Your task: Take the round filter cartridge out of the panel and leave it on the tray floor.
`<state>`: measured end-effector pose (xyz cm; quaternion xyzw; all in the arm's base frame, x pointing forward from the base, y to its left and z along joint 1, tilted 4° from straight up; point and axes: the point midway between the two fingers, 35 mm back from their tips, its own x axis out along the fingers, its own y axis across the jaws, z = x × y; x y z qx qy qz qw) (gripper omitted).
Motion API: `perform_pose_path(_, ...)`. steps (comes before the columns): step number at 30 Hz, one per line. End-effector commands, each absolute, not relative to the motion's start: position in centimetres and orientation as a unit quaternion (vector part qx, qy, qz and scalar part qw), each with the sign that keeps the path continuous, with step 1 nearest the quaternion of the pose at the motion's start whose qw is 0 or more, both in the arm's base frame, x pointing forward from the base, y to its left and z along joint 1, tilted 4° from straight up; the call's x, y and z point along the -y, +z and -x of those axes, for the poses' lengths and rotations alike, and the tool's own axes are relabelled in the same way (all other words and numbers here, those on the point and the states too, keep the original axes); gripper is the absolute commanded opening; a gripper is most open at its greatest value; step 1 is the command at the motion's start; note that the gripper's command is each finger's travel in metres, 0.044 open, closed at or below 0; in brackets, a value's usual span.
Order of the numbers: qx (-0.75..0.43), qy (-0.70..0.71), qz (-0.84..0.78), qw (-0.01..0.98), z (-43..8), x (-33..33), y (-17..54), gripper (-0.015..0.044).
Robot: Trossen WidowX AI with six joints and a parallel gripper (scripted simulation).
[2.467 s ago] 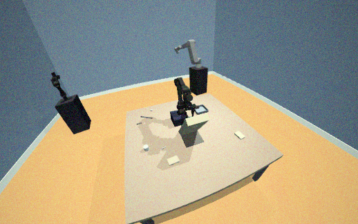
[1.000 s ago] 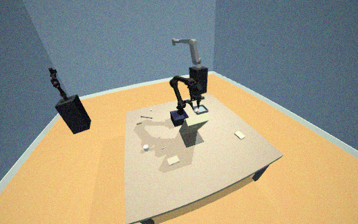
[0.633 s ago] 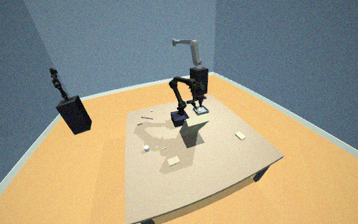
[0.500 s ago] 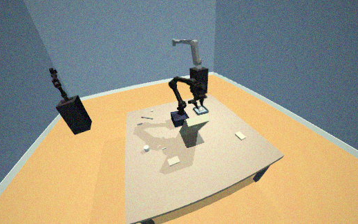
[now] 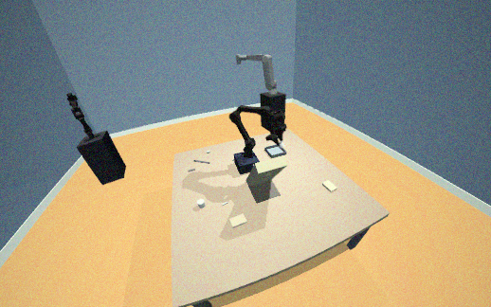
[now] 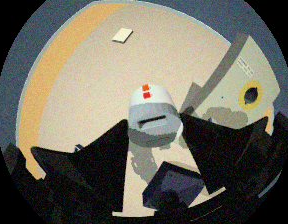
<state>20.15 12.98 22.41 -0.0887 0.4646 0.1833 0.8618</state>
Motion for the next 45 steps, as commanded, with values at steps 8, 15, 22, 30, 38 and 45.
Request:
perform_pose_path(8,-0.440,0.294,0.154,0.834,-17.6,-17.2,22.6,0.0000)
perform_pose_path(15,-0.420,0.363,0.196,0.808,-15.3,-19.6,22.7,0.0000)
perform_pose_path(22,-0.405,0.406,0.222,0.789,-13.7,-21.0,22.7,0.0000)
perform_pose_path(30,-0.394,0.440,0.242,0.769,-12.1,-23.0,20.8,0.0000)
perform_pose_path(38,-0.377,0.489,0.272,0.738,-9.3,-25.3,17.8,0.0000)
perform_pose_path(45,-0.361,0.529,0.297,0.708,-6.4,-26.7,15.2,0.0000)
